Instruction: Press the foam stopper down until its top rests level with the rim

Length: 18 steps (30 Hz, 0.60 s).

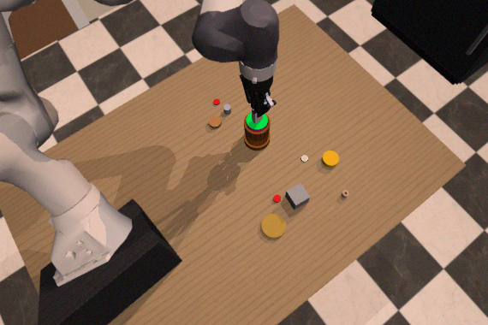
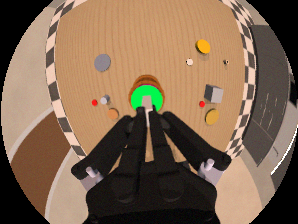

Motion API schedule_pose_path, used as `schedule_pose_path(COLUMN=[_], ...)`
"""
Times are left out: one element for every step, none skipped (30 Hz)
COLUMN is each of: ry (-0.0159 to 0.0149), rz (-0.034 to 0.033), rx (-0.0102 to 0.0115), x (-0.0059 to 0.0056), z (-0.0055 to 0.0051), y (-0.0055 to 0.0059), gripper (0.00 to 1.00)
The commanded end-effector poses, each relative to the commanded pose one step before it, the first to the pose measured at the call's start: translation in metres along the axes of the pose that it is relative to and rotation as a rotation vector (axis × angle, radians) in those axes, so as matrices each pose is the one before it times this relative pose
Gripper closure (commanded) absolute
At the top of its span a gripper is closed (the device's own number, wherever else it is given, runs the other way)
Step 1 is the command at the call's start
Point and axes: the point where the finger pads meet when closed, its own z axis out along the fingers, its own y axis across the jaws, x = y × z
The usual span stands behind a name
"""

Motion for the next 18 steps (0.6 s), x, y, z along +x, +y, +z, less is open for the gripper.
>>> schedule_pose_path(ry=[0.00222, 0.0, 0.0, 0.0, 0.0, 0.0, 0.0, 0.0, 0.0, 0.0, 0.0, 0.0, 0.0, 0.0, 0.0, 0.0, 0.0, 0.0], rz=[-0.00384, 0.0, 0.0, 0.0, 0.0, 0.0, 0.0, 0.0, 0.0, 0.0, 0.0, 0.0, 0.0, 0.0, 0.0, 0.0, 0.0, 0.0], rx=[0.00038, 0.0, 0.0, 0.0, 0.0, 0.0, 0.0, 0.0, 0.0, 0.0, 0.0, 0.0, 0.0, 0.0, 0.0, 0.0, 0.0, 0.0], x=[0.00067, -0.00001, -0.00002, -0.00002, -0.00002, -0.00003, -0.00003, -0.00004, -0.00004, -0.00005, -0.00005, -0.00005, -0.00006, 0.0, 0.0, -0.00006, -0.00007, -0.00007], z=[0.00142, 0.00005, 0.00006, 0.00007, 0.00008, 0.0001, 0.00011, 0.00012, 0.00014, 0.00015, 0.00017, 0.00018, 0.0002, 0.0, 0.0, 0.00021, 0.00023, 0.00025], y=[-0.00054, -0.00001, -0.00001, -0.00001, -0.00002, -0.00002, -0.00002, -0.00003, -0.00003, -0.00003, -0.00003, -0.00004, -0.00004, 0.0, 0.0, -0.00004, -0.00005, -0.00005], gripper=[1.0, 1.0, 1.0, 1.0, 1.0, 1.0, 1.0, 1.0, 1.0, 1.0, 1.0, 1.0, 1.0, 1.0, 1.0, 1.0, 1.0, 1.0])
